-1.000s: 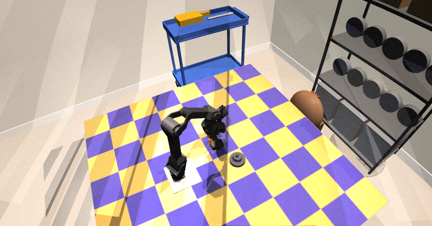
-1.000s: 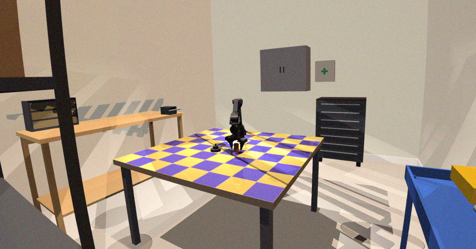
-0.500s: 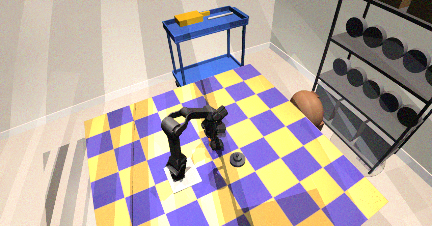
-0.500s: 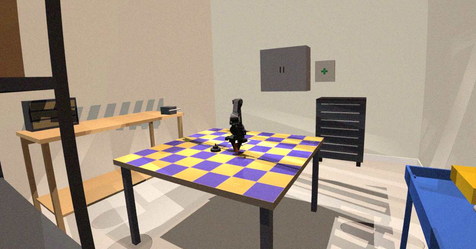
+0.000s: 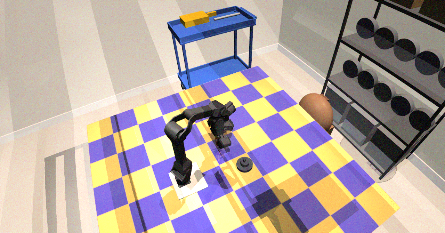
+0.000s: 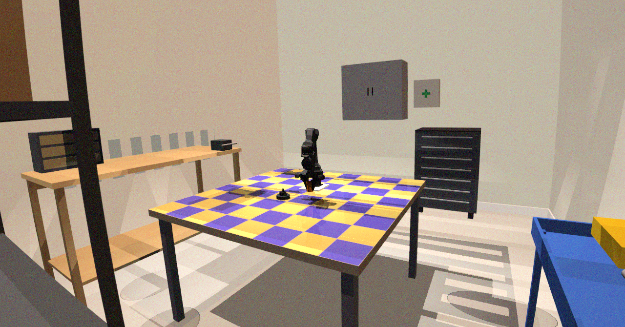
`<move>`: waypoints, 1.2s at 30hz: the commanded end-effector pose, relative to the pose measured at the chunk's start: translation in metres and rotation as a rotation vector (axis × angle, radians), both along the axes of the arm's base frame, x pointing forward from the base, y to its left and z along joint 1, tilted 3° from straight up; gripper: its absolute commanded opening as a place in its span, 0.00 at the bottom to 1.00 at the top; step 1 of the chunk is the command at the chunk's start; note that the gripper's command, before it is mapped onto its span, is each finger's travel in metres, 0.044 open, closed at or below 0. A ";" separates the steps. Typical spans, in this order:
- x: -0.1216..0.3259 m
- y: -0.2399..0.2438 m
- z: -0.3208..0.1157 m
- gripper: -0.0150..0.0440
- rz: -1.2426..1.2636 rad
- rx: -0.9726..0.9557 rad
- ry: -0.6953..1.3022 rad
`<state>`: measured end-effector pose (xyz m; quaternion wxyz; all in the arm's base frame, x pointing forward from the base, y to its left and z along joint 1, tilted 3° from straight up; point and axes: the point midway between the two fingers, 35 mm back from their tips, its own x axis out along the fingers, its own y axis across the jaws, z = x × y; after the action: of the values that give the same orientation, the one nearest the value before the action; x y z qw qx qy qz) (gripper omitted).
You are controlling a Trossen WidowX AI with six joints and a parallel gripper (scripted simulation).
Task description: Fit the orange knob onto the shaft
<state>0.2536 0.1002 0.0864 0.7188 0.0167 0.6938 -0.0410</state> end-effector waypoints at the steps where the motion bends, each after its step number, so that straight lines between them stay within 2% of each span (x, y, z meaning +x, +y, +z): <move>1: 0.001 0.002 0.023 0.25 -0.003 0.006 -0.010; 15: -0.011 0.000 0.093 0.25 -0.003 0.006 -0.009; 36: 0.018 -0.036 0.083 0.25 -0.003 0.003 -0.012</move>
<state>0.2656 0.0706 0.1705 0.7210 0.0181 0.6914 -0.0430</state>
